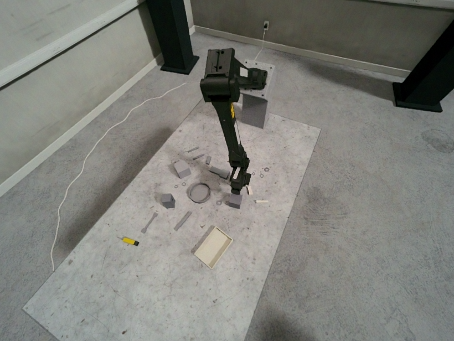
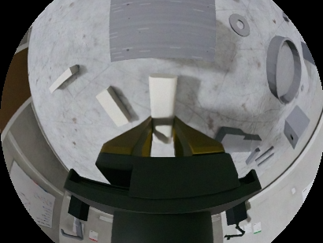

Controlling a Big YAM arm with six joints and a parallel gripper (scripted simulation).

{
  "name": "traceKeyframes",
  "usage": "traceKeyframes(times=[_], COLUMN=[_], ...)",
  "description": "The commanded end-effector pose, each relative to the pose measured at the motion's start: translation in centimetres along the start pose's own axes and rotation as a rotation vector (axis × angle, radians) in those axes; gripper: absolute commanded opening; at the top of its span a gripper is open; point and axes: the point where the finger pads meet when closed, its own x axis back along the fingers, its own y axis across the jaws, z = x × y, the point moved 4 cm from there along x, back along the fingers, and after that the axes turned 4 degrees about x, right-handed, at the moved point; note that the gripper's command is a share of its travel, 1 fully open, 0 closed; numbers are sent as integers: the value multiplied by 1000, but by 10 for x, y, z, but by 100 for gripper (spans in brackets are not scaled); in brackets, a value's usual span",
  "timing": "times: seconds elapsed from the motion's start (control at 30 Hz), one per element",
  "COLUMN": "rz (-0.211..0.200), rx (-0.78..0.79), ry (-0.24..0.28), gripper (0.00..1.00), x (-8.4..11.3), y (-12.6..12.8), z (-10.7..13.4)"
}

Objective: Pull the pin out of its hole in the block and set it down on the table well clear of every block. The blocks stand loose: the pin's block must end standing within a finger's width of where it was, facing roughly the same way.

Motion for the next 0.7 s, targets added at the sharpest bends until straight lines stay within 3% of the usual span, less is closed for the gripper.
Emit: traceKeyframes(times=[0.0, 0.33, 0.67], rz=[7, 6, 3], rx=[12, 11, -1], ry=[37, 34, -3], gripper=[0, 0, 0], x=[-7, -7, -6], y=[-2, -2, -2], z=[15, 15, 15])
